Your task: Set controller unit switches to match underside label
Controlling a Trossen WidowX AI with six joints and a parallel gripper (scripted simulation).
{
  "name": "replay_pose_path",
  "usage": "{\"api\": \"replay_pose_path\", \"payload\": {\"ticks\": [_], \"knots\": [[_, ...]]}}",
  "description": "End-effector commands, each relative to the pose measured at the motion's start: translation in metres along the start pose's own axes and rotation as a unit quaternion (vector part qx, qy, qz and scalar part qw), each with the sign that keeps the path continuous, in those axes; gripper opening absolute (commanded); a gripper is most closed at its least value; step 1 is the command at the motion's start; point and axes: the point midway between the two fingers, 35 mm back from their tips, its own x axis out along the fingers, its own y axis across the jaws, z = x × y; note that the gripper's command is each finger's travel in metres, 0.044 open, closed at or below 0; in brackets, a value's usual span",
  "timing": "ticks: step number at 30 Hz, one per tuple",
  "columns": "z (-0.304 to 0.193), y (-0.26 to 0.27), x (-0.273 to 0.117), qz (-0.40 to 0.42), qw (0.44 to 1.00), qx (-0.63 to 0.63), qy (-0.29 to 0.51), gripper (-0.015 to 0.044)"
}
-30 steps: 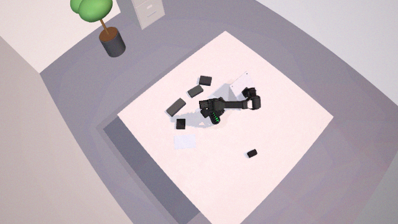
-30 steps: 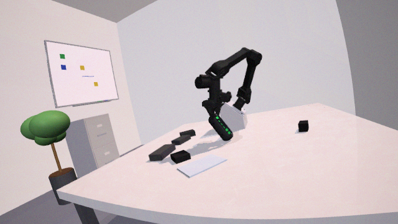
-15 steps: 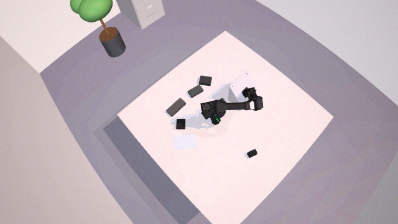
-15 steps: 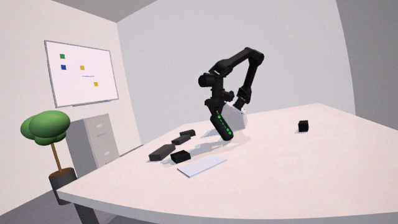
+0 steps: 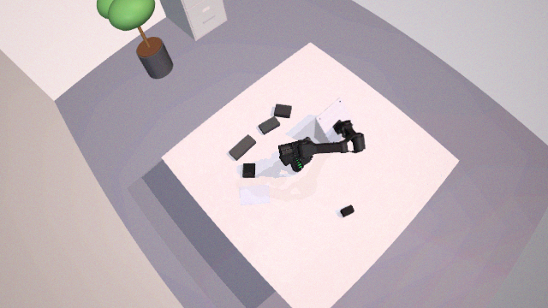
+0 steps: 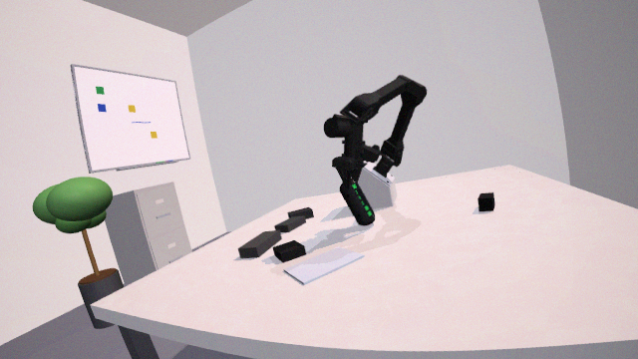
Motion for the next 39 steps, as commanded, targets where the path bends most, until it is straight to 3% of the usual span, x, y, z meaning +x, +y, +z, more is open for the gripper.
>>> {"api": "replay_pose_path", "payload": {"ticks": [1,39], "knots": [[0.008,0.000,-0.001,-0.001,1.000,-0.001,-0.002,0.0336],[0.035,0.000,-0.010,-0.001,0.999,-0.001,-0.044,0.0337]]}}
